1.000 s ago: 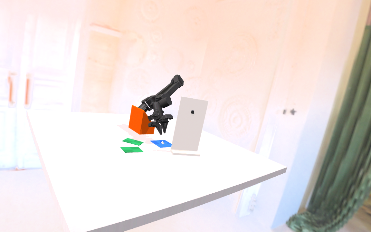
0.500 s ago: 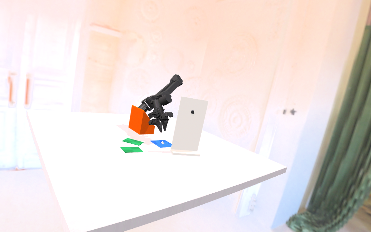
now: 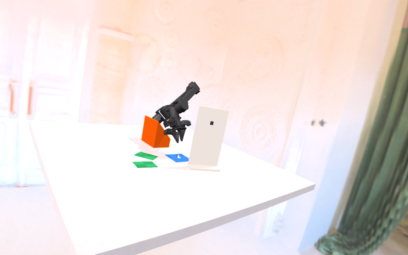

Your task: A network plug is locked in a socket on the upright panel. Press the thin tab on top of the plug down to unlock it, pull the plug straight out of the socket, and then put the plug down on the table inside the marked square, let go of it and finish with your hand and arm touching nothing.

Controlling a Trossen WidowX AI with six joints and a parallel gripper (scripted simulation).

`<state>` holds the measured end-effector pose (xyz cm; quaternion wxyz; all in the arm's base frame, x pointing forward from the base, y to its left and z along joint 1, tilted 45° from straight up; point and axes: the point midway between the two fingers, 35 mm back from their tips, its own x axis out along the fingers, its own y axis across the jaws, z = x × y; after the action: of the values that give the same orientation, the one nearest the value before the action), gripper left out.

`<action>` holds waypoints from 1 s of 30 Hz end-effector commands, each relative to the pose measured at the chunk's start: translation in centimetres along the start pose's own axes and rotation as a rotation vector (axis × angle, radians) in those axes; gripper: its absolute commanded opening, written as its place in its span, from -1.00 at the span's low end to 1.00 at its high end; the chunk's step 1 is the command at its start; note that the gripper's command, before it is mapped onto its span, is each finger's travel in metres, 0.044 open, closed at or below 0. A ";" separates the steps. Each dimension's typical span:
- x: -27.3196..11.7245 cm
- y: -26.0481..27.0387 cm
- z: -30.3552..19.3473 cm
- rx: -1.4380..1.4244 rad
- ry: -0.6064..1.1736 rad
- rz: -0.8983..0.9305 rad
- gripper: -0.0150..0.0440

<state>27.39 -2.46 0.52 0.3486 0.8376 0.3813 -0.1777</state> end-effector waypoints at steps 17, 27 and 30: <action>-2.2 1.2 -0.3 -0.006 0.007 0.011 0.04; -2.9 1.6 -0.2 0.001 0.003 0.005 0.04; -3.5 2.2 0.0 0.000 0.001 0.003 0.04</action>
<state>26.58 -4.47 2.92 0.3443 0.8390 0.3815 -0.1788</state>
